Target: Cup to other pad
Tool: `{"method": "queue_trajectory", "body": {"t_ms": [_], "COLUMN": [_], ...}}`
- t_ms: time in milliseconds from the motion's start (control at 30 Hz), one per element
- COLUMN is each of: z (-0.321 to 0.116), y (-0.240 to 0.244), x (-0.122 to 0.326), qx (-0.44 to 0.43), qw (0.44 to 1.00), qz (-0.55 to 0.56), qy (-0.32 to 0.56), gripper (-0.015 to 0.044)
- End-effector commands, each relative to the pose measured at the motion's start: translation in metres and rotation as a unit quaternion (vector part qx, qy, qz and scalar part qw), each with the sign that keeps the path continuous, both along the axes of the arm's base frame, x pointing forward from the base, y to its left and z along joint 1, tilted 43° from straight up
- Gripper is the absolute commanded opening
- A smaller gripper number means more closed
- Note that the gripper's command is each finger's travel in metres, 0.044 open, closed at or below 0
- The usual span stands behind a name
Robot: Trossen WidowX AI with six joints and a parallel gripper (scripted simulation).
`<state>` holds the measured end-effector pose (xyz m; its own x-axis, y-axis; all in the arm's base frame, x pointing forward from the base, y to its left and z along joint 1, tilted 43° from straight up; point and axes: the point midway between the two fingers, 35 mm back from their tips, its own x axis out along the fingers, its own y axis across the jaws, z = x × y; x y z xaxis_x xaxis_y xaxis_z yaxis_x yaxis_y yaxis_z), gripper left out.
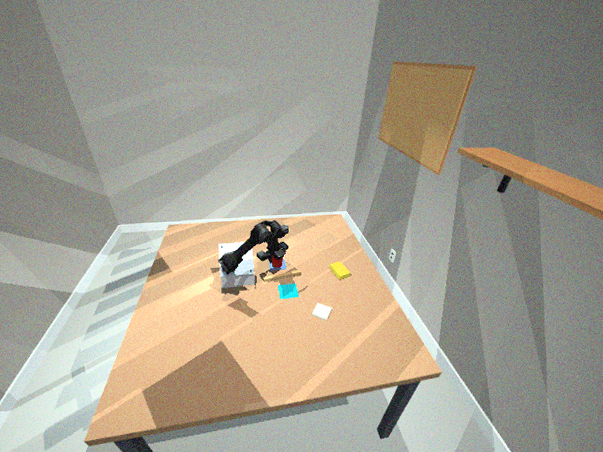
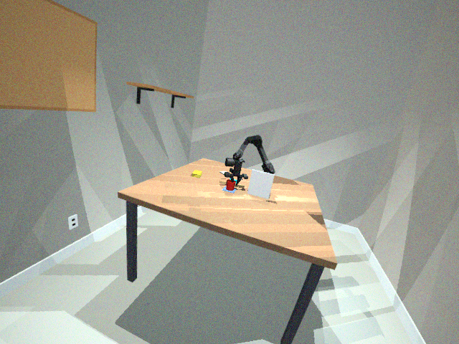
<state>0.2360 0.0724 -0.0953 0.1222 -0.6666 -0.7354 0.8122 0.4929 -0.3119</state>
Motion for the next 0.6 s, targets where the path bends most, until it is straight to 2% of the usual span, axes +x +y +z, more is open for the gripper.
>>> {"method": "queue_trajectory", "body": {"t_ms": [0, 67, 133, 567], "z": [0.0, 0.0, 0.0, 0.012], "y": [0.0, 0.0, 0.0, 0.012], "x": [0.0, 0.0, 0.0, -0.001], "qx": [0.0, 0.0, 0.0, 0.0], "qw": [1.0, 1.0, 1.0, 1.0], "qz": [0.0, 0.0, 0.0, 0.001], "qy": [0.0, 0.0, 0.0, 0.001], "gripper": [0.0069, 0.0017, 0.0003, 0.0]}}
